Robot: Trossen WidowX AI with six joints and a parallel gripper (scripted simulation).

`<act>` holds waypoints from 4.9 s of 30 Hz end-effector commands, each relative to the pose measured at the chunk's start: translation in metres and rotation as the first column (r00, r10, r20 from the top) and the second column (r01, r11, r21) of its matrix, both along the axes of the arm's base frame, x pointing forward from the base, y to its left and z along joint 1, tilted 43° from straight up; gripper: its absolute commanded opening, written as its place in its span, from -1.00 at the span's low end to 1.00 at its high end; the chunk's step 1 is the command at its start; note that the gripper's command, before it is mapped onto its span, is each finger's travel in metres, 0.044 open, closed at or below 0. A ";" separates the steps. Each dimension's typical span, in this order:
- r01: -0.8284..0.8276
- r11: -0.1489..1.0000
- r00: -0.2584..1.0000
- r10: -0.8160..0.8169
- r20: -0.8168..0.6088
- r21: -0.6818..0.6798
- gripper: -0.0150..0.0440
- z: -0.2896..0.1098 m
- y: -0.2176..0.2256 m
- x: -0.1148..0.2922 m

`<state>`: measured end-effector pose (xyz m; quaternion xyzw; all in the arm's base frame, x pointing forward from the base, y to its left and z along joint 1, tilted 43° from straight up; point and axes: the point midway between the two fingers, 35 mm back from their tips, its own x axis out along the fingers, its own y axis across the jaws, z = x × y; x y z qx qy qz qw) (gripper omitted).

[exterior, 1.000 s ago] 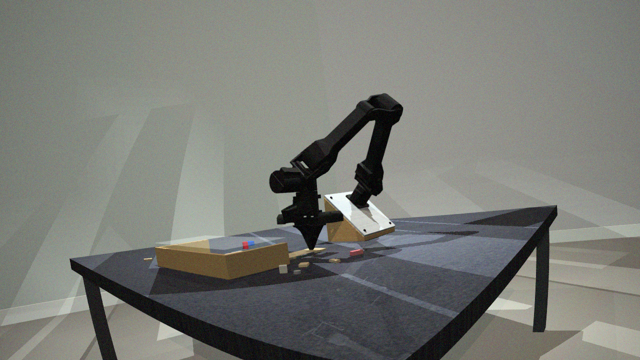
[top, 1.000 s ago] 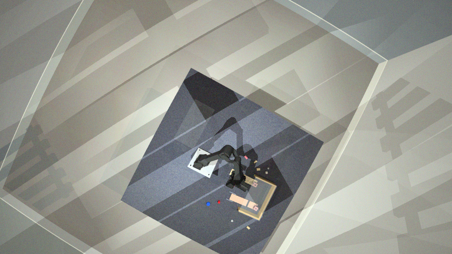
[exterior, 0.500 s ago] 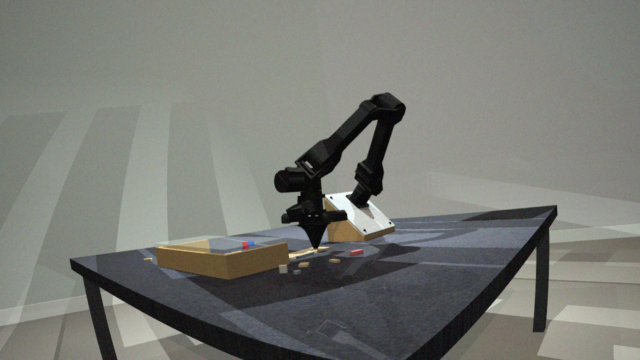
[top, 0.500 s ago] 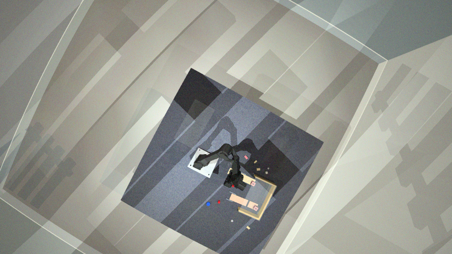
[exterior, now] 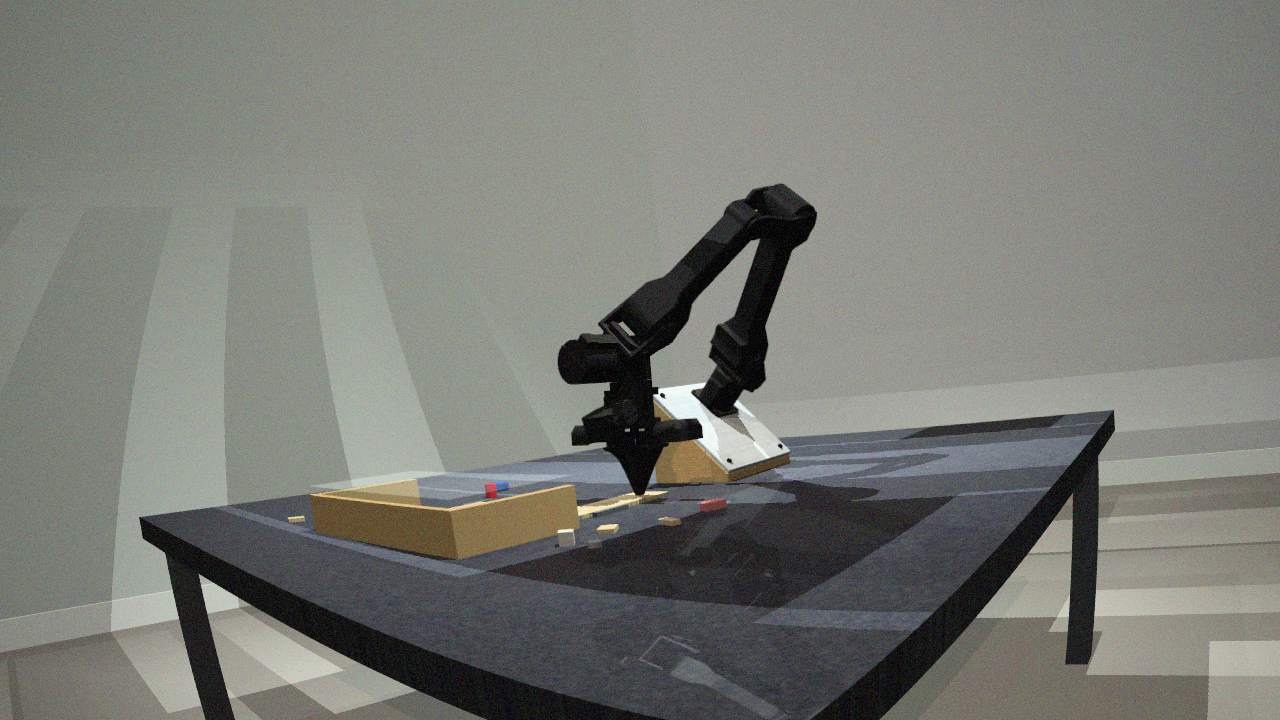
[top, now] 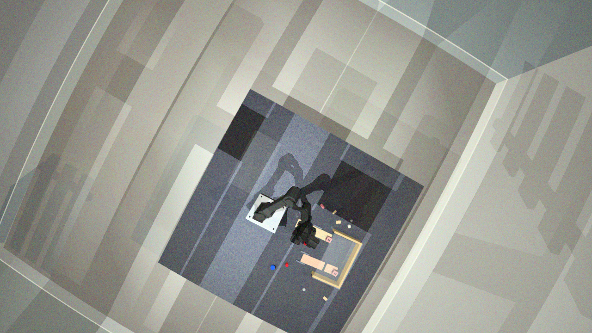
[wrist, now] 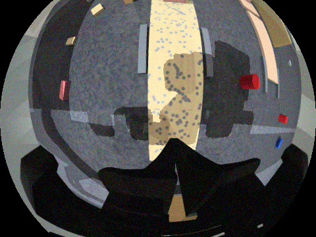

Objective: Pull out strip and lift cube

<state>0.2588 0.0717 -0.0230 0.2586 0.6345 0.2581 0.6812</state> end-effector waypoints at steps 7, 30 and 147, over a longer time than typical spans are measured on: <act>-0.011 1.000 0.999 0.011 -0.035 0.003 -0.49 -0.006 0.003 -0.024; -0.011 1.000 0.999 0.011 -0.036 0.003 -0.49 -0.007 0.003 -0.049; 0.017 1.000 0.999 -0.017 -0.048 0.001 1.00 0.050 -0.046 0.152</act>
